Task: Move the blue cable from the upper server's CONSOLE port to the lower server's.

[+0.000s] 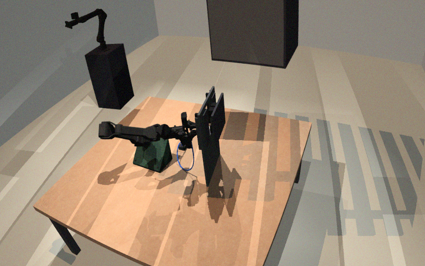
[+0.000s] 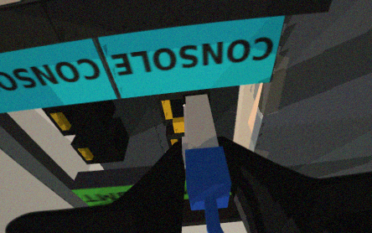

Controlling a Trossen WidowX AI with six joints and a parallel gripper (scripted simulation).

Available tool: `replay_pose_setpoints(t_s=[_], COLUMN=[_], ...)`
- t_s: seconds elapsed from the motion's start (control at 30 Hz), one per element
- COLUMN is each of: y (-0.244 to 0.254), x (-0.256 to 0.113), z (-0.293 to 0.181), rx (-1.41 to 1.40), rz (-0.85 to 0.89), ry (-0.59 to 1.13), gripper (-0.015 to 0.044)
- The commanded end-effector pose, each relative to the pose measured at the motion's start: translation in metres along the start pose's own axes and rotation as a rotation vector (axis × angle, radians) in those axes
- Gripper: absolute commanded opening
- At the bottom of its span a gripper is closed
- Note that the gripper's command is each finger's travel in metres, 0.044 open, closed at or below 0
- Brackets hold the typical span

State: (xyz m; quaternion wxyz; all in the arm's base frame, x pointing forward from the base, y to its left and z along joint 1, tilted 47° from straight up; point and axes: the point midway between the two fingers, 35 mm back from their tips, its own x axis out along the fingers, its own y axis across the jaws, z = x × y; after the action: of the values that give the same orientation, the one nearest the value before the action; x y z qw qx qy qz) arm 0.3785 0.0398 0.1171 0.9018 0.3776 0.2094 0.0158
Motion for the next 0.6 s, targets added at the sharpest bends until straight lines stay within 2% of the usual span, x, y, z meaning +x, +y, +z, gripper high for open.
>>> replay_pose_setpoints(t_s=[0.0, 0.57], y=[0.0044, 0.0064], x=[0.0012, 0.0008], z=[0.0029, 0.0041], rx=[-0.003, -0.004], rz=[0.012, 0.015], ry=[-0.003, -0.001], gripper=[0.0000, 0.0000])
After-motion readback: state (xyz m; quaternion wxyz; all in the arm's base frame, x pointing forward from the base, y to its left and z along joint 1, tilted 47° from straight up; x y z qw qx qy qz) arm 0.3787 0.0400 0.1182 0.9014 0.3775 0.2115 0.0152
